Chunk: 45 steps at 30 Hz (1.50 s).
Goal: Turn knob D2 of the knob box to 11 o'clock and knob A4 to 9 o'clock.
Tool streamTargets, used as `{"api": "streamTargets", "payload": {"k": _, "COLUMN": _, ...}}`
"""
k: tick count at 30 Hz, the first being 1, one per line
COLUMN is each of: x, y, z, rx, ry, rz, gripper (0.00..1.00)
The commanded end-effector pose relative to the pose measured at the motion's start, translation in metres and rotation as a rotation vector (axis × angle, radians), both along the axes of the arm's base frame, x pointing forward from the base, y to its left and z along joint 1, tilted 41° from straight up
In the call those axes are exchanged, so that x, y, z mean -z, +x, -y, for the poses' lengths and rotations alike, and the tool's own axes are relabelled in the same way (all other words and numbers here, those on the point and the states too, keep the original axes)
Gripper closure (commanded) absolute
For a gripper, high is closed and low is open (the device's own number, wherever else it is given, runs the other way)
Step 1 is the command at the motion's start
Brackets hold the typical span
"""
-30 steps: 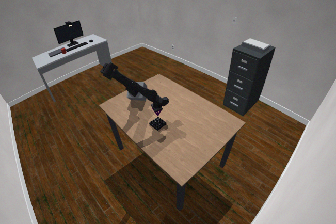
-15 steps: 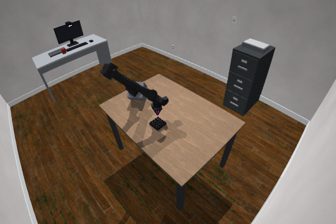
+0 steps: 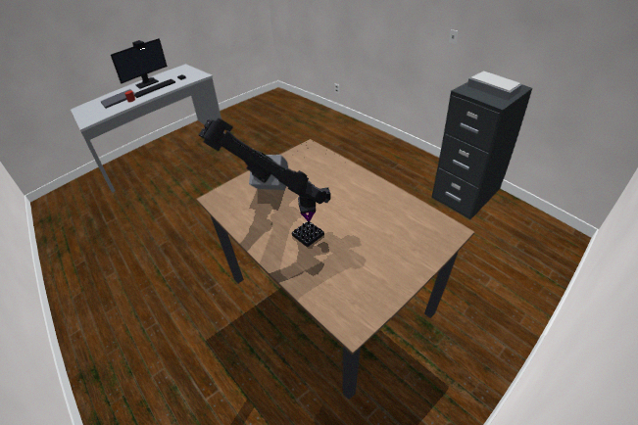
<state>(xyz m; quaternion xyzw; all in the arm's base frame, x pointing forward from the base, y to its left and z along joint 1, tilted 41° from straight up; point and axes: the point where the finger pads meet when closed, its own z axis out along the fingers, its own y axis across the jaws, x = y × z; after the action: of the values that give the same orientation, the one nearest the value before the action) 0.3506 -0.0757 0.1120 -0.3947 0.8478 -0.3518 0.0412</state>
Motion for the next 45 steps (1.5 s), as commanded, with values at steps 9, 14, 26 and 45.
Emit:
{"api": "streamTargets", "payload": {"k": 9, "x": -0.027, "y": 0.024, "z": 0.007, "rx": 0.267, "ry": 0.123, "rz": 0.202, "gripper": 0.82}}
{"api": "streamTargets", "payload": {"k": 14, "x": -0.035, "y": 0.03, "z": 0.012, "rx": 0.365, "ry": 0.167, "rz": 0.275, "gripper": 0.82}}
{"api": "streamTargets", "payload": {"k": 26, "x": -0.054, "y": 0.043, "z": 0.017, "rx": 0.573, "ry": 0.269, "rz": 0.44, "gripper": 0.82}}
{"api": "streamTargets", "payload": {"k": 45, "x": -0.067, "y": 0.05, "z": 0.021, "rx": 0.738, "ry": 0.35, "rz": 0.567, "gripper": 0.82}}
